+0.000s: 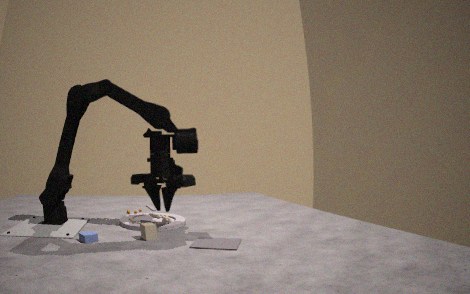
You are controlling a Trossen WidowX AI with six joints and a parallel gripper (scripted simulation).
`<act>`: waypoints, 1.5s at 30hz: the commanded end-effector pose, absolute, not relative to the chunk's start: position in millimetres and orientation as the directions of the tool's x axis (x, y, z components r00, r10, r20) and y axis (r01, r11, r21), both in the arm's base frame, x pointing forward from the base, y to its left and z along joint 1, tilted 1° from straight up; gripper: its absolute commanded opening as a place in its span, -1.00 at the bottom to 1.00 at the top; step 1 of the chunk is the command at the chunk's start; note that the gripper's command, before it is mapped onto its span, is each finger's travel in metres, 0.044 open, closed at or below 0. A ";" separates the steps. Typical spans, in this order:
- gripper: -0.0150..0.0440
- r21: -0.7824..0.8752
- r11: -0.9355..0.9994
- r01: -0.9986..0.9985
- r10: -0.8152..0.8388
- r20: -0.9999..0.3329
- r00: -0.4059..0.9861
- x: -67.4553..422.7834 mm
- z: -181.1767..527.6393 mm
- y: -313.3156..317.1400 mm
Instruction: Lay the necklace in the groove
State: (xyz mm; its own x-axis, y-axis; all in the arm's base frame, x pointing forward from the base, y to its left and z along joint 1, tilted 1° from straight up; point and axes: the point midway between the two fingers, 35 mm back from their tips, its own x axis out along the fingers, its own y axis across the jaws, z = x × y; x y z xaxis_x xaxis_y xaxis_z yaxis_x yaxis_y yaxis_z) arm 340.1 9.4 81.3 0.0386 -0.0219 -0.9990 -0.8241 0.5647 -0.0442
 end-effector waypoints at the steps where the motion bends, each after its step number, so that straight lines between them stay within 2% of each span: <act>1: -0.08 -0.045 0.565 -0.824 -0.022 -0.999 0.040 340.3 82.1 9.4; 29: -0.08 -0.036 0.560 -0.827 -0.022 -0.999 0.029 340.4 49.5 9.1; 34: -0.49 -0.040 0.563 -0.826 -0.022 -0.999 0.033 340.4 52.4 9.2; 45: -0.49 -0.040 0.563 -0.826 -0.022 -0.999 0.033 340.4 52.4 9.2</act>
State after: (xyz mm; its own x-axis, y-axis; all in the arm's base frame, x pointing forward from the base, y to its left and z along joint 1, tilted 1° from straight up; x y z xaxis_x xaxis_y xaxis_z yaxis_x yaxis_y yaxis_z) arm 340.3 9.2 52.1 0.0324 -0.0221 -0.9992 -0.8257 0.5628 -0.0392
